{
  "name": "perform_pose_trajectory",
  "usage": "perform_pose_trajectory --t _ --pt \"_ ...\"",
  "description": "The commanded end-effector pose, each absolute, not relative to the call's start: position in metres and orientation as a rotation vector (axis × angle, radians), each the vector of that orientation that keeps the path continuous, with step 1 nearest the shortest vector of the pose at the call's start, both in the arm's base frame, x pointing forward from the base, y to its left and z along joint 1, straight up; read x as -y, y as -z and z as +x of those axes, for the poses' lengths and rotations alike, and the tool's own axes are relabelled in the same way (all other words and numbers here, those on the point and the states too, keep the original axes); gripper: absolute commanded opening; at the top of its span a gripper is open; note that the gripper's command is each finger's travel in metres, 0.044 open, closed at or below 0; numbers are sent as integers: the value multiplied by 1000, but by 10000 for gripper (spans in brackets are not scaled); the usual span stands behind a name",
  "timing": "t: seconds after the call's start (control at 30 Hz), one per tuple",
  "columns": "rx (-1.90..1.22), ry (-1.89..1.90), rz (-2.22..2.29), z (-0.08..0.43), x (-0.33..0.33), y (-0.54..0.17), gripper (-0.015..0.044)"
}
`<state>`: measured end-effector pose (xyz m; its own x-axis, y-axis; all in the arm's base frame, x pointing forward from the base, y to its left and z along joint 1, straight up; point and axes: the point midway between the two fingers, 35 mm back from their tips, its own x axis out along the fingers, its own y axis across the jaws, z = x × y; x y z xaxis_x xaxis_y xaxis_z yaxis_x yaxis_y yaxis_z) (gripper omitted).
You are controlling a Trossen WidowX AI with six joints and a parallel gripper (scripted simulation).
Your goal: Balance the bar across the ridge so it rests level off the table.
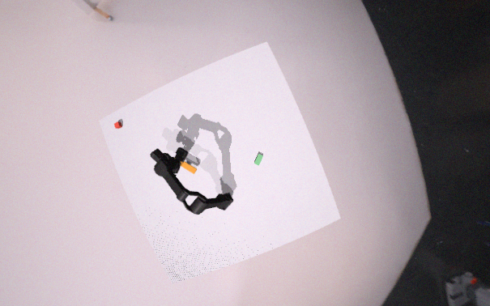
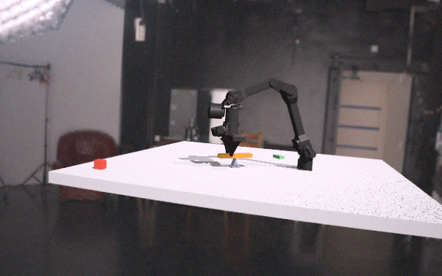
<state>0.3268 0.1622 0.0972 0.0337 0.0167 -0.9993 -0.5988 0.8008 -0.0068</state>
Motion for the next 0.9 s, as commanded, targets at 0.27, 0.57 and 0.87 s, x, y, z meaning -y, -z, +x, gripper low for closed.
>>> perform_pose_trajectory --t 0.27,0.57,0.87 --pt "-1474 -504 -496 327 -162 -97 185" --pt "-1474 -504 -496 327 -162 -97 185" --pt "-1474 -504 -496 327 -162 -97 369"
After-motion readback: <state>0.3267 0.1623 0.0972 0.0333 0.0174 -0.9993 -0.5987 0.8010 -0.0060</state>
